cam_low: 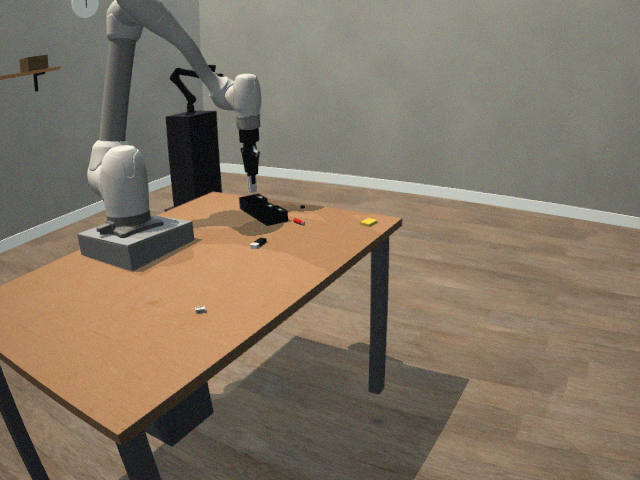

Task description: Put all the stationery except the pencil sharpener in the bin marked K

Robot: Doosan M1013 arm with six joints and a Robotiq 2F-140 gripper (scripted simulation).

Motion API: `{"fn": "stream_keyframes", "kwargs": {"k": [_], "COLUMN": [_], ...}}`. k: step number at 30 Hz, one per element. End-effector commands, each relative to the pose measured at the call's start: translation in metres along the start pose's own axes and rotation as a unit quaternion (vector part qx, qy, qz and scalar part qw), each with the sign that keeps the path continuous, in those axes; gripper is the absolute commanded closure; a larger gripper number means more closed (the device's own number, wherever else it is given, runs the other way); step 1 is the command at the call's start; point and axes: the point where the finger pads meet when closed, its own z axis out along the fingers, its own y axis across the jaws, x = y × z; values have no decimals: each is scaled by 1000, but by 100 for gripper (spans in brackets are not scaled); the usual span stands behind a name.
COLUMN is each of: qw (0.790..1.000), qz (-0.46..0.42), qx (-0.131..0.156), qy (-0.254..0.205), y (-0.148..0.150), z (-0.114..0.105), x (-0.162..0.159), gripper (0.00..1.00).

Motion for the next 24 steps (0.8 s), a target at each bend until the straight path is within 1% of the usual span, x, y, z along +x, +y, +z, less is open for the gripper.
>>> {"fn": "stream_keyframes", "kwargs": {"k": [1, 13, 15, 19, 24], "qw": [1000, 1000, 1000, 1000, 1000], "qz": [-1, -1, -1, -1, -1], "qx": [-1, -1, -1, -1, -1], "qy": [-1, -1, -1, -1, -1], "y": [0, 0, 0, 0, 0], "z": [11, 43, 43, 53, 54], "x": [-2, -2, -2, -2, -2], "gripper": [85, 85, 85, 85, 85]}}
